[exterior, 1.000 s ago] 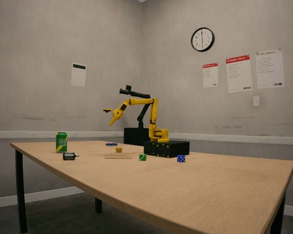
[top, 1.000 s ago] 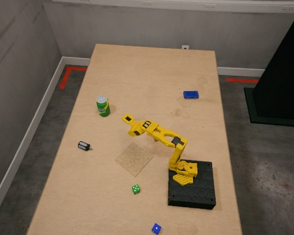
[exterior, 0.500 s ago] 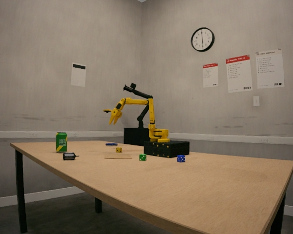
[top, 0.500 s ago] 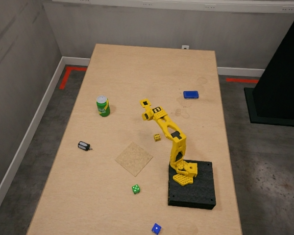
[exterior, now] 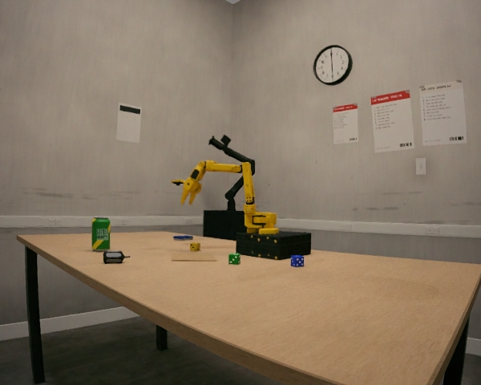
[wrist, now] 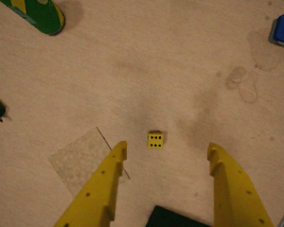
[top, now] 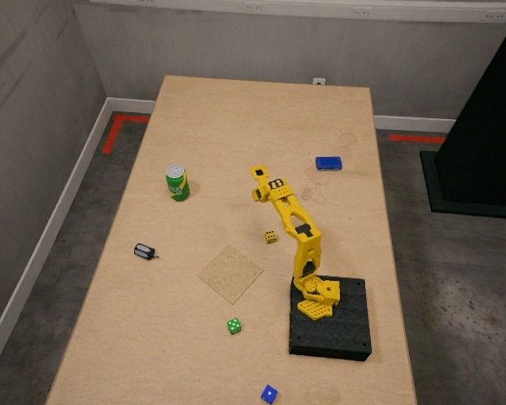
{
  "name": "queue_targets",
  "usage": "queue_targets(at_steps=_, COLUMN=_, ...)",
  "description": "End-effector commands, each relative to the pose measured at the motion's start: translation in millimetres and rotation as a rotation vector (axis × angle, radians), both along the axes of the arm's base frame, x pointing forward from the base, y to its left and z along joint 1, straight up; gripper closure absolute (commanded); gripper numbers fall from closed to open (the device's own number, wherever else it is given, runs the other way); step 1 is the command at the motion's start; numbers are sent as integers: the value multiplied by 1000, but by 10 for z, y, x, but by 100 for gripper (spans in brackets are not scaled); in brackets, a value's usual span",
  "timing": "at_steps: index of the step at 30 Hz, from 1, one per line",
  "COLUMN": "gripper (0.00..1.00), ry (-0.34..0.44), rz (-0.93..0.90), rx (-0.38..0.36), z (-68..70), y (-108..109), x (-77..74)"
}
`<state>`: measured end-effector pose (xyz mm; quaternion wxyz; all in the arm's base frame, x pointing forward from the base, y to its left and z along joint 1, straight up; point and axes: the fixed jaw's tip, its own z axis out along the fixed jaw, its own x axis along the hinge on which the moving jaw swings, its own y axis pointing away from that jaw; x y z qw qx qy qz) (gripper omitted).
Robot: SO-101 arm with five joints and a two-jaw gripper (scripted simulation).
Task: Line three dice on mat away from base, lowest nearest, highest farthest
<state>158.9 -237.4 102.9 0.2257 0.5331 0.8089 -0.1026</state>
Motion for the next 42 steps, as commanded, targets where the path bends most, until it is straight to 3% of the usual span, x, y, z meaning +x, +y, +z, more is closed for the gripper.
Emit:
queue_targets(at_steps=1, gripper=65, ry=5, rz=-14, rx=17, z=-25, y=-8, x=-19)
queue_targets(at_steps=6, gripper=65, ry=10, rz=-14, rx=25, z=-49, y=-7, x=-20)
queue_targets(at_steps=9, gripper=65, ry=28, rz=-14, rx=53, z=-135, y=1, x=-24)
queue_targets(at_steps=17, gripper=65, ry=138, rz=-15, rx=228, z=-649, y=98, x=-85)
queue_targets(at_steps=19, gripper=65, ry=138, rz=-15, rx=228, z=-649, y=98, x=-85)
queue_targets(at_steps=24, gripper=65, ry=216, rz=-15, rx=351, z=-991, y=219, x=-160)
queue_targets(at_steps=28, gripper=65, ry=256, rz=-15, rx=415, z=-1161, y=299, x=-210)
queue_targets(at_steps=42, gripper=65, ry=268, rz=-39, rx=445, z=-1231, y=322, x=-247)
